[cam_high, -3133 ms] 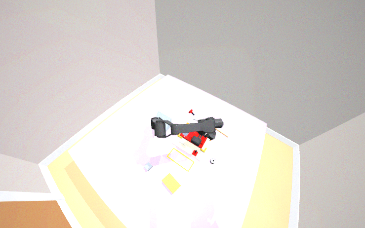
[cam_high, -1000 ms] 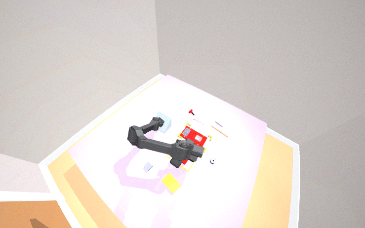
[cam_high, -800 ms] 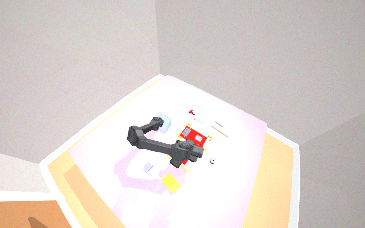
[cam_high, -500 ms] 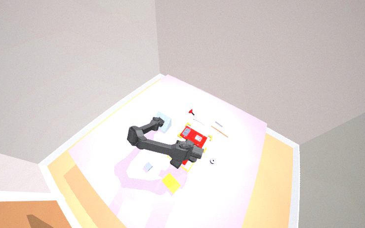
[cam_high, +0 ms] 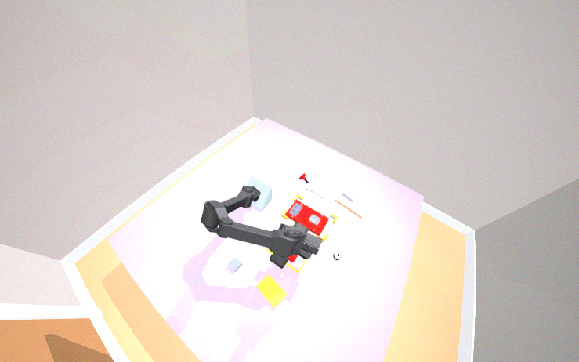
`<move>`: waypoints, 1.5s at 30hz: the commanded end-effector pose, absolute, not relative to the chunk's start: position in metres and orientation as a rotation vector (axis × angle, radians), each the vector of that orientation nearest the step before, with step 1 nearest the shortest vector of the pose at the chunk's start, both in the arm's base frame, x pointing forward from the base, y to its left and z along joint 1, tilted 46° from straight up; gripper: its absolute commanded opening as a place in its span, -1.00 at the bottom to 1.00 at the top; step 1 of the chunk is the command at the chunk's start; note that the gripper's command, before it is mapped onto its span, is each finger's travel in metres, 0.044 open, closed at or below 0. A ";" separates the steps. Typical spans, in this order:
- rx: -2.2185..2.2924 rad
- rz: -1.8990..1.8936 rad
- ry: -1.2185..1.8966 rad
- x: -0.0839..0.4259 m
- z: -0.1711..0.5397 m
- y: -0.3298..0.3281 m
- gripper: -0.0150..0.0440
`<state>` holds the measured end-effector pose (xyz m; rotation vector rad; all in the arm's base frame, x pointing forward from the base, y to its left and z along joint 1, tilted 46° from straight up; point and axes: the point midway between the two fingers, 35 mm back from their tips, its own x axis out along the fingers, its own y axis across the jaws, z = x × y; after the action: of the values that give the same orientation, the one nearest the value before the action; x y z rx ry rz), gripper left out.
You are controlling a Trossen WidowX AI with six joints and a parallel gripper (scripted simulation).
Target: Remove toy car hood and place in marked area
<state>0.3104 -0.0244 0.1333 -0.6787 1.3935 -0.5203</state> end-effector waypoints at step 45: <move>-0.694 -0.526 1.397 0.310 0.109 -0.051 -0.49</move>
<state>0.3115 -0.0496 0.1108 -0.6831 1.3922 -0.5252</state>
